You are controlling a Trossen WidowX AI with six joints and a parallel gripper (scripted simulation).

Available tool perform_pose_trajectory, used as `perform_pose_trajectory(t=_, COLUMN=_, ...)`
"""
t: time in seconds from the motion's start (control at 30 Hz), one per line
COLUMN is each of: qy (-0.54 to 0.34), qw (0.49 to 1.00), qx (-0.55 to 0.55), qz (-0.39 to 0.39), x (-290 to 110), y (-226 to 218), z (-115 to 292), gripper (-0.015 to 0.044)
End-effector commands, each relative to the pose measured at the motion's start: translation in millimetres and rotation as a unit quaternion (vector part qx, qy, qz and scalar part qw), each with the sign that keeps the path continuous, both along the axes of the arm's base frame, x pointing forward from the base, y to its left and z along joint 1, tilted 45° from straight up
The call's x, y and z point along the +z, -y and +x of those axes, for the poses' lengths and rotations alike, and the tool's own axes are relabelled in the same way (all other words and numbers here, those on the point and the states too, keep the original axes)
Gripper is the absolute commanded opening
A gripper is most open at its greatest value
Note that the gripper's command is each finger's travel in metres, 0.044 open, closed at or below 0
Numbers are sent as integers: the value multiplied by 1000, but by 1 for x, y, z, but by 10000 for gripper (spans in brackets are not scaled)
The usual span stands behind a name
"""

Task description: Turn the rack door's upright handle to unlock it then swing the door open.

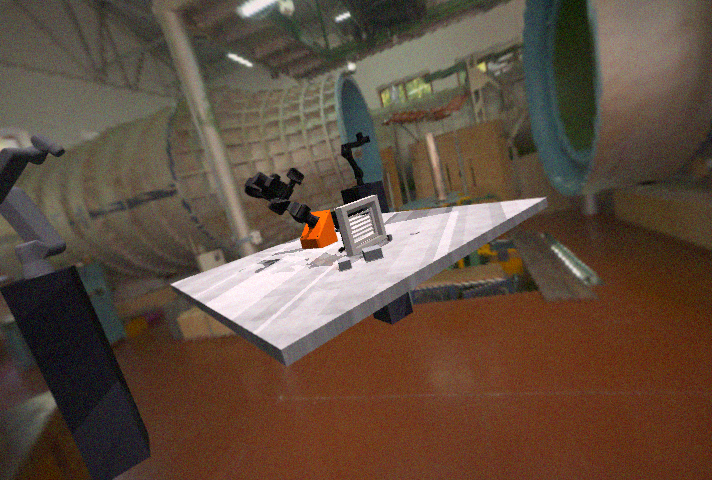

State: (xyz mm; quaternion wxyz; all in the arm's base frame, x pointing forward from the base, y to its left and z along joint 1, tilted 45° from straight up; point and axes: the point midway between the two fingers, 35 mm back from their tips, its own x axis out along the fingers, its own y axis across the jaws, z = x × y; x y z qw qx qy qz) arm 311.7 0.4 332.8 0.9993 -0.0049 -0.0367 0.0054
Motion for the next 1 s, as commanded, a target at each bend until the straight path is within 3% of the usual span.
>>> perform_pose_trajectory(t=0.0, qy=-2, qw=1000, qx=0, qz=0, x=-1, y=0, z=1, gripper=374)
perform_pose_trajectory(t=0.13, qy=-51, qw=999, qx=-7, qz=9, x=-13, y=-3, z=13, gripper=288)
perform_pose_trajectory(t=0.53, qy=-223, qw=974, qx=-37, qz=11, x=-61, y=-16, z=41, gripper=288)
perform_pose_trajectory(t=0.97, qy=-388, qw=918, qx=-80, qz=-36, x=-108, y=-33, z=49, gripper=288)
